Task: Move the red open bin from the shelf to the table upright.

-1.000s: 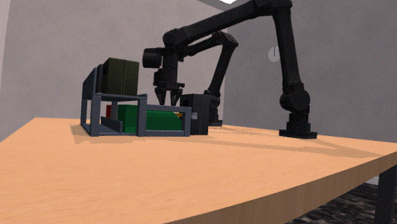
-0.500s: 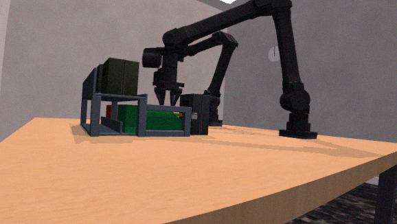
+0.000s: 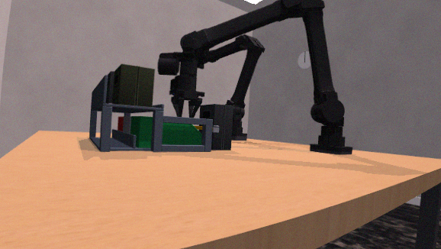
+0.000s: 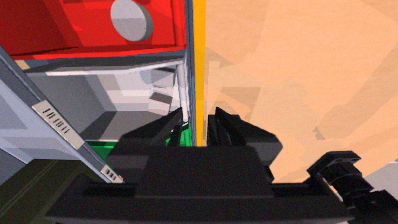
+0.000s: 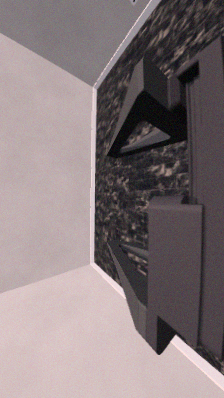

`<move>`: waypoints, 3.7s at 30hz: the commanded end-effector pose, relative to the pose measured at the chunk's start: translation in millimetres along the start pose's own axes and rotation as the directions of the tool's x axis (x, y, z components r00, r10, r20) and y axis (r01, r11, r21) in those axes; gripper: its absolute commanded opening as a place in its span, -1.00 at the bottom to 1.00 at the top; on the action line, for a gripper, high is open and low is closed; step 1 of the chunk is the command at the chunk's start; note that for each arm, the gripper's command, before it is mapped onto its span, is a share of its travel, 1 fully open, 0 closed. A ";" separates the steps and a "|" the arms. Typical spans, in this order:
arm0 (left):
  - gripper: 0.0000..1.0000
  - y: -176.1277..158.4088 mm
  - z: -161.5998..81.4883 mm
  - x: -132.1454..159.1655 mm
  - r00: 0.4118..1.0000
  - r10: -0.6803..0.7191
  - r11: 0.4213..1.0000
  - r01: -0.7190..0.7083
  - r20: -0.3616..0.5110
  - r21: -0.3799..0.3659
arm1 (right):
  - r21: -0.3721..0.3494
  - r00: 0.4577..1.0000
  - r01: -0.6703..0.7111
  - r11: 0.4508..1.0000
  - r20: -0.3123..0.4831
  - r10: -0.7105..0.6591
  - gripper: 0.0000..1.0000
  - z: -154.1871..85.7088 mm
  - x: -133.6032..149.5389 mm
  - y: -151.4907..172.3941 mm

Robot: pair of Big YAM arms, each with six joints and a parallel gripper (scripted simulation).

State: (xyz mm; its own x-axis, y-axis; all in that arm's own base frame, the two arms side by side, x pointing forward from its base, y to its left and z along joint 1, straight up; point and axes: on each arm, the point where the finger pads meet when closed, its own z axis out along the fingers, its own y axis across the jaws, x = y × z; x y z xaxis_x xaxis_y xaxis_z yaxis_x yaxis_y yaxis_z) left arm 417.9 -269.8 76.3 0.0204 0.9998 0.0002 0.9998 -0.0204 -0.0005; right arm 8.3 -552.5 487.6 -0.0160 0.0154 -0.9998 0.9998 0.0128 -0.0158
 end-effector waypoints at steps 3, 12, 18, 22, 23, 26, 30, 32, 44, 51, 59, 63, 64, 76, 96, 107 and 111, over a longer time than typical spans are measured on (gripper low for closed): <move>-0.15 20.6 -21.6 -17.1 1.000 -0.003 0.999 0.004 0.026 -0.045 | 0.007 1.000 -0.016 1.000 0.016 0.016 1.00 -7.9 -12.7 -5.7; -0.15 21.2 -21.6 -17.7 1.000 -0.003 0.999 0.004 0.027 -0.047 | 0.007 1.000 -0.016 1.000 0.016 0.016 1.00 -7.9 -12.7 -5.7; -0.15 21.2 -21.6 -17.8 1.000 -0.002 0.999 0.004 0.027 -0.046 | 0.007 1.000 -0.016 1.000 0.016 0.016 1.00 -7.9 -12.7 -5.7; -0.15 21.3 -21.6 -17.9 1.000 -0.002 0.999 0.003 0.027 -0.046 | 0.007 1.000 -0.016 1.000 0.016 0.016 1.00 -7.9 -12.7 -5.7; -0.15 21.3 -21.6 -17.9 1.000 -0.002 0.999 0.003 0.027 -0.047 | 0.007 1.000 -0.016 1.000 0.016 0.016 1.00 -7.9 -12.7 -5.7; -0.15 21.3 -22.6 -17.9 1.000 -0.002 0.999 0.004 0.028 -0.049 | 0.007 1.000 -0.016 1.000 0.016 0.016 1.00 -7.9 -12.7 -5.7; -0.15 21.4 -25.0 -18.0 1.000 -0.002 0.999 0.004 0.031 -0.054 | 0.007 1.000 -0.016 1.000 0.016 0.016 1.00 -7.9 -12.7 -5.7; -0.15 21.4 -25.6 -18.0 0.999 -0.002 0.998 0.004 0.032 -0.055 | 0.007 1.000 -0.016 1.000 0.016 0.016 1.00 -7.9 -12.7 -5.7; -0.15 21.6 -28.6 -18.3 0.999 -0.002 0.998 0.004 0.036 -0.061 | 0.007 1.000 -0.016 1.000 0.016 0.016 1.00 -7.9 -12.7 -5.7; -0.15 21.8 -30.7 -18.3 0.999 -0.002 0.998 0.004 0.038 -0.065 | 0.007 1.000 -0.016 1.000 0.016 0.016 1.00 -7.9 -12.7 -5.7; -0.15 22.1 -33.9 -18.5 0.999 -0.001 0.997 0.004 0.042 -0.072 | 0.007 1.000 -0.016 1.000 0.016 0.016 1.00 -7.9 -12.7 -5.7; -0.15 22.2 -35.5 -18.6 0.999 -0.001 0.997 0.004 0.044 -0.075 | 0.007 1.000 -0.016 1.000 0.016 0.016 1.00 -7.9 -12.7 -5.7; -0.15 22.2 -35.9 -18.6 0.999 -0.001 0.997 0.004 0.044 -0.076 | 0.007 1.000 -0.016 1.000 0.016 0.016 1.00 -7.9 -12.7 -5.7; -0.15 22.5 -39.9 -18.9 0.999 -0.001 0.996 0.005 0.049 -0.084 | 0.007 1.000 -0.016 1.000 0.016 0.016 1.00 -7.9 -12.7 -5.7; -0.15 25.3 -25.3 -20.5 0.999 -0.001 0.997 0.004 0.045 -0.077 | 0.007 1.000 -0.016 1.000 0.016 0.016 1.00 -7.9 -12.7 -5.7; -0.15 25.0 -12.5 -20.3 0.999 -0.001 0.998 0.004 0.036 -0.063 | 0.007 1.000 -0.016 1.000 0.016 0.016 1.00 -7.9 -12.7 -5.7; -0.15 25.2 -12.7 -20.4 0.999 -0.001 0.998 0.004 0.039 -0.067 | 0.007 1.000 -0.016 1.000 0.016 0.016 1.00 -7.9 -12.7 -5.7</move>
State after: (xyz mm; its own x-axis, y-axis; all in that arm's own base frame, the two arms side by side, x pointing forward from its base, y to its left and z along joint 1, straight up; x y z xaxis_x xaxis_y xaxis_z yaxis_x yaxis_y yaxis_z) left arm 421.9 -272.4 72.8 0.0206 0.9998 -0.0067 0.9997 -0.0205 0.0112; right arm 8.3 -552.5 487.6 -0.0160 0.0154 -0.9998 0.9998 0.0128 -0.0158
